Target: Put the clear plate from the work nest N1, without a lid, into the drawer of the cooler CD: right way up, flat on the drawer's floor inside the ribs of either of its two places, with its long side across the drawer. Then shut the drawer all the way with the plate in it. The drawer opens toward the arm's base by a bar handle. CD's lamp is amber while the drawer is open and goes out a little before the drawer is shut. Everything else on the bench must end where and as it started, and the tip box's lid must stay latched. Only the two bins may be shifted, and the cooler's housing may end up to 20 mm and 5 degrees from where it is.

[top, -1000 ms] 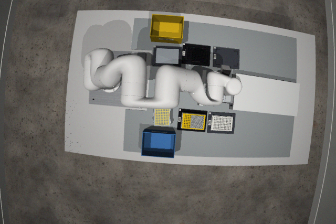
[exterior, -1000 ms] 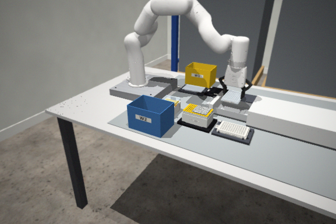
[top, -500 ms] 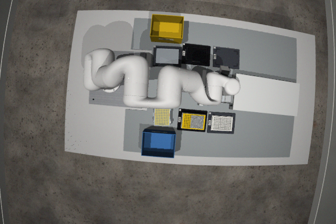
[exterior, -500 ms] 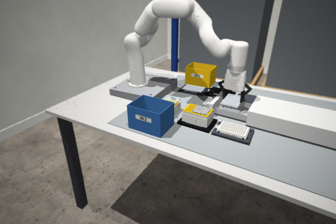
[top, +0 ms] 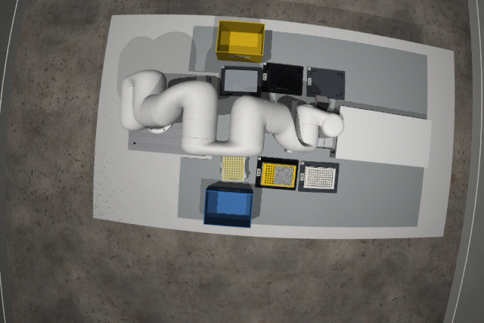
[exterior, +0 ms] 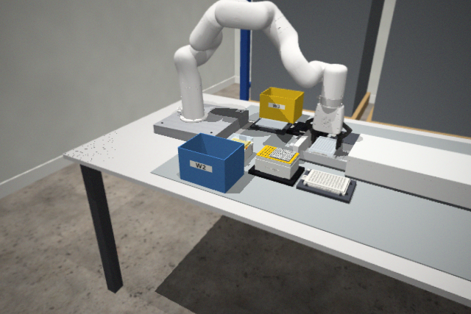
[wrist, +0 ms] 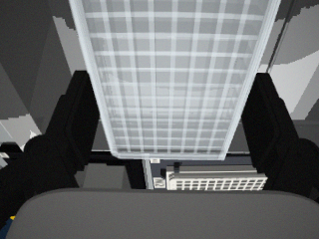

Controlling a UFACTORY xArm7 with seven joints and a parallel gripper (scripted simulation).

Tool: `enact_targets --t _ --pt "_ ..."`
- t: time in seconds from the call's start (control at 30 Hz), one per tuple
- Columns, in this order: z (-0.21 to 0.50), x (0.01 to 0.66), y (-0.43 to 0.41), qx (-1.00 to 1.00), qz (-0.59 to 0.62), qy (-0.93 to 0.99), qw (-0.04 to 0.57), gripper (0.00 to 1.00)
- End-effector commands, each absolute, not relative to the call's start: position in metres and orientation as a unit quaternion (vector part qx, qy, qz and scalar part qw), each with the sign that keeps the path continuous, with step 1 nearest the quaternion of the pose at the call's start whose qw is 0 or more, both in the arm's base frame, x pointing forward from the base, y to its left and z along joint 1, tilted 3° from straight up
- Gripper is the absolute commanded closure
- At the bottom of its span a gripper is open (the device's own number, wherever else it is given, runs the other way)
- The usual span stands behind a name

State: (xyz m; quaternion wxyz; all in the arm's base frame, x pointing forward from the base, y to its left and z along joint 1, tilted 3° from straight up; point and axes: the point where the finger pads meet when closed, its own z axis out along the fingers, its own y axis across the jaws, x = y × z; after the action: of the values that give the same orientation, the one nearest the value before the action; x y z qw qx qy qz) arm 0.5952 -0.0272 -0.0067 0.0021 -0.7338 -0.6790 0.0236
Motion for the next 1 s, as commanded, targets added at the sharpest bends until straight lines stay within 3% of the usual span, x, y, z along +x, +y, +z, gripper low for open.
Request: enact_targets --t 0.0,0.97 --pt "-0.012 0.5971 -0.0275 -0.734 0.021 -0.679 0.0 1.0" --pt "-0.0156 0.597 -0.0275 -0.734 0.021 -0.679 0.0 1.0"
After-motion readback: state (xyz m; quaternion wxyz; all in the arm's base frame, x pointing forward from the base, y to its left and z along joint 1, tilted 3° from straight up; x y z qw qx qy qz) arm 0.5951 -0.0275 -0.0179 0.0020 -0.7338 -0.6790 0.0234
